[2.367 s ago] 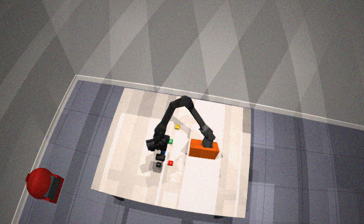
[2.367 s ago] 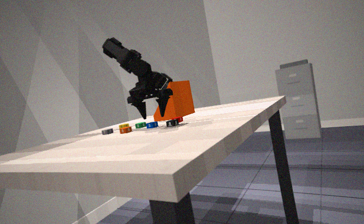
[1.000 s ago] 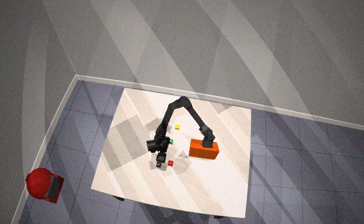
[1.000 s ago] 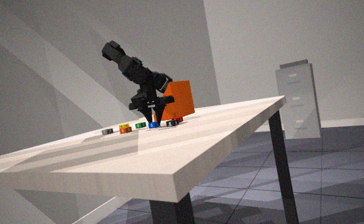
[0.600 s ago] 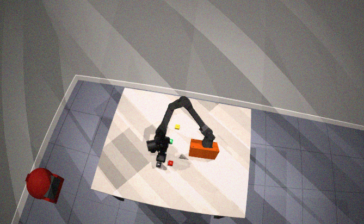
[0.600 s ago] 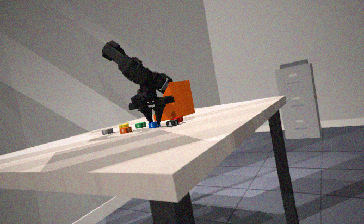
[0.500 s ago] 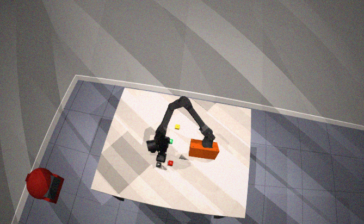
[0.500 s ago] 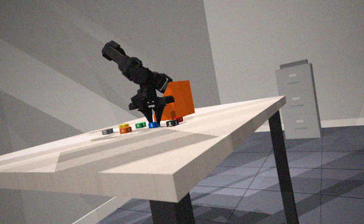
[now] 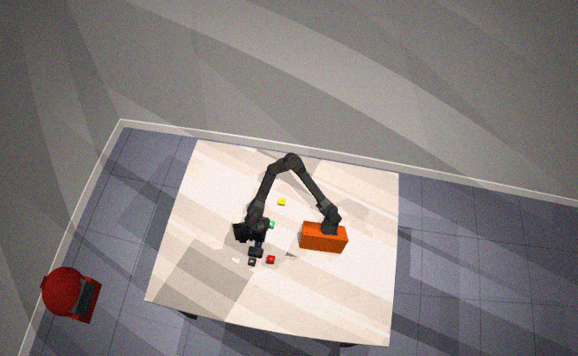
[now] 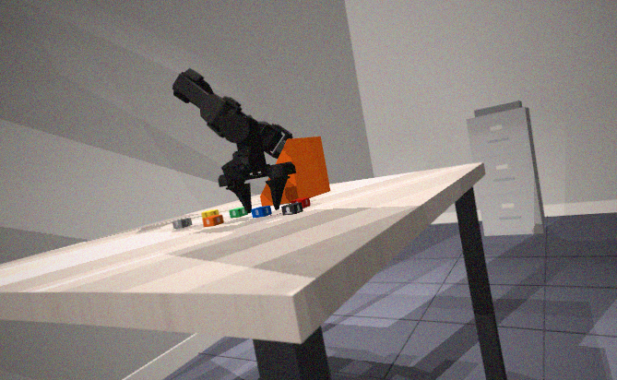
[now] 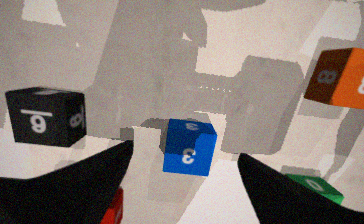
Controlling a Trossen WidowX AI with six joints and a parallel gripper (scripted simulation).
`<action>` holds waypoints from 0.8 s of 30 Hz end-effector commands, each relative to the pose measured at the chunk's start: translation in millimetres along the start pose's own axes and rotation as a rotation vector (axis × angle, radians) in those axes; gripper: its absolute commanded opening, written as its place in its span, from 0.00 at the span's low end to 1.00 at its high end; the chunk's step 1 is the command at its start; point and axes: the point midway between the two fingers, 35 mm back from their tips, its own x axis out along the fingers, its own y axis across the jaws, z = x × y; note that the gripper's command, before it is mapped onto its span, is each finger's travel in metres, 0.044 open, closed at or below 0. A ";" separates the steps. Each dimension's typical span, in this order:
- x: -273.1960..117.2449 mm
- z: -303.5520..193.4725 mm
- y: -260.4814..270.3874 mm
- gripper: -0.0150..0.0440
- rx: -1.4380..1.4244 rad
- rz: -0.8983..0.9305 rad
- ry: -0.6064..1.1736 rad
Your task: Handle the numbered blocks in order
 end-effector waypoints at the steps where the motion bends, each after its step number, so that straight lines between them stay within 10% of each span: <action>1: -2.8 0.4 -0.4 0.93 -0.003 -0.003 -0.003; 9: -36.3 0.3 0.0 0.93 -0.003 -0.002 -0.003; 19: -117.6 0.2 0.7 0.49 -0.003 0.001 -0.002; 24: -117.6 0.2 0.7 0.46 -0.003 0.001 -0.002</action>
